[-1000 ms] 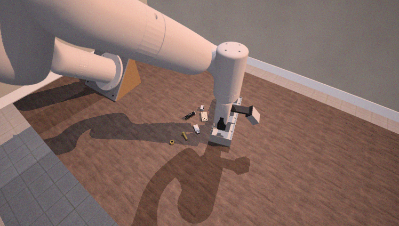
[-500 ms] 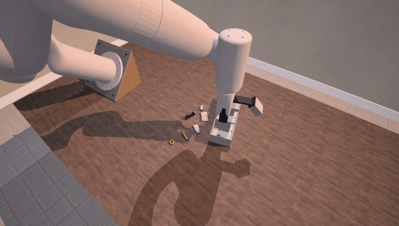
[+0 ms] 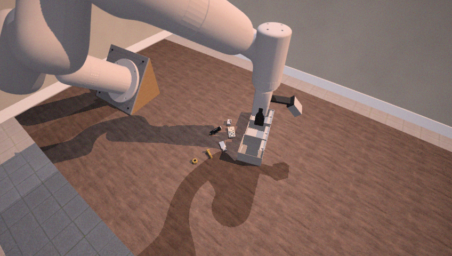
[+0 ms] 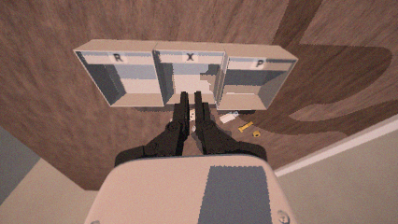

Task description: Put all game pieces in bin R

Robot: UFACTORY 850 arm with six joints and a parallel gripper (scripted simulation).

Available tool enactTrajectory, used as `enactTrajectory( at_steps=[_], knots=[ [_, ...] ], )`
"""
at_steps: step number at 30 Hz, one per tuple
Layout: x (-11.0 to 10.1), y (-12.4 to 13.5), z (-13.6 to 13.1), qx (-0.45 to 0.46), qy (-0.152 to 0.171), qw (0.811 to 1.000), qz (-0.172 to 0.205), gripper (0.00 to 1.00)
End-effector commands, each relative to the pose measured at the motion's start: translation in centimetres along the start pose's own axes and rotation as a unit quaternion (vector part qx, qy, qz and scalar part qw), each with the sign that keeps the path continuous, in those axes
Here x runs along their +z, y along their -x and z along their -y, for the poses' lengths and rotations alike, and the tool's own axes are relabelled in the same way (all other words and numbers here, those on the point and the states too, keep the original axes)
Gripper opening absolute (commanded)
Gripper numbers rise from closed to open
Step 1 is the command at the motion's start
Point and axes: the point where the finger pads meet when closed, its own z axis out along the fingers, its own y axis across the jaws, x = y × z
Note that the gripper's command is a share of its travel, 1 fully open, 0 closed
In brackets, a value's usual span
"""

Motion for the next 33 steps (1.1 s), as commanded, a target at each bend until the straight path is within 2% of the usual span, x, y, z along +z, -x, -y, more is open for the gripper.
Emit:
enactTrajectory(
  at_steps=[1, 14, 27, 33],
  knots=[
    [-0.1, -0.2, 0.8, 0.0, 0.0, 1.0, -0.001, 0.07],
    [2.3, -0.2, 0.8, 0.0, 0.0, 1.0, -0.001, 0.07],
    [5.8, -0.2, 0.8, 0.0, 0.0, 1.0, -0.001, 0.07],
    [5.8, -0.2, 0.8, 0.0, 0.0, 1.0, -0.001, 0.07]
  ],
)
